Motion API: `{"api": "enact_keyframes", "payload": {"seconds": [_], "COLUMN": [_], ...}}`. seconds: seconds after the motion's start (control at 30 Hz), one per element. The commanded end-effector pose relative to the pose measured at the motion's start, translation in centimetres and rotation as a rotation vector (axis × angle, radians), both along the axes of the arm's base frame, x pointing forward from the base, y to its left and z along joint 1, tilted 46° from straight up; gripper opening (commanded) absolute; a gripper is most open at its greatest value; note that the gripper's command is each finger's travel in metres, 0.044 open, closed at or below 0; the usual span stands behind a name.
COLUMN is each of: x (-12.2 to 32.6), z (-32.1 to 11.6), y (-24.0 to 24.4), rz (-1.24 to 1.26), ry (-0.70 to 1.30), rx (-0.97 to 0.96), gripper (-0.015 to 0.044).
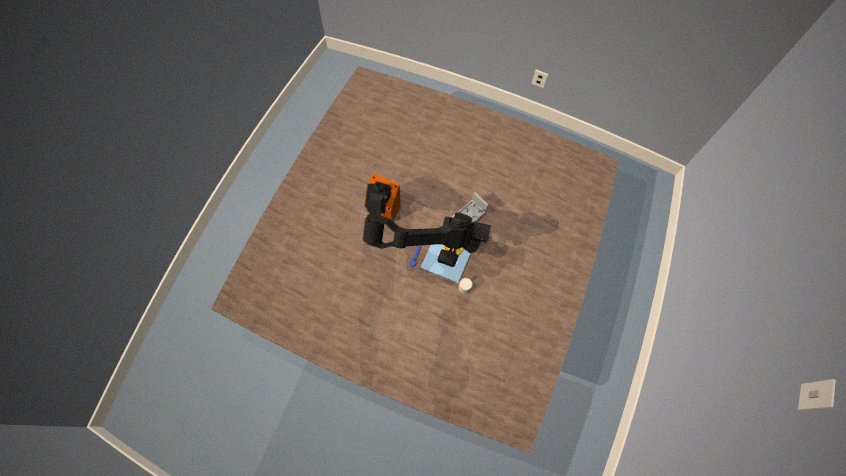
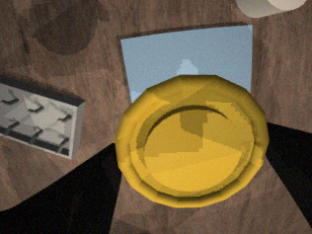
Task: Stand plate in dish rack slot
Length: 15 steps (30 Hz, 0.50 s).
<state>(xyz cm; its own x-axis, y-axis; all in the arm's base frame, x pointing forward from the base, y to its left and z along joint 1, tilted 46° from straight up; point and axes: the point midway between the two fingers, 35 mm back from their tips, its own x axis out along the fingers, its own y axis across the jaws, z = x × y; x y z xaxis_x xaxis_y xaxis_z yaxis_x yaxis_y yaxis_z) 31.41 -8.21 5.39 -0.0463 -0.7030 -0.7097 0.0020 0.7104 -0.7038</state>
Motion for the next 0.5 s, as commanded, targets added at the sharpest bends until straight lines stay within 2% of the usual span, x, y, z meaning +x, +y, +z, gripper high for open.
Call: {"api": "enact_keyframes", "payload": {"seconds": [0.0,0.47], "x": [0.2,0.4], "z": [1.6,4.9], "y": [1.7,5.3], "rz": [-0.004,-0.009], "ry": [-0.002,-0.005], "rx": [0.0,-0.014], "gripper": [0.0,0.0]}}
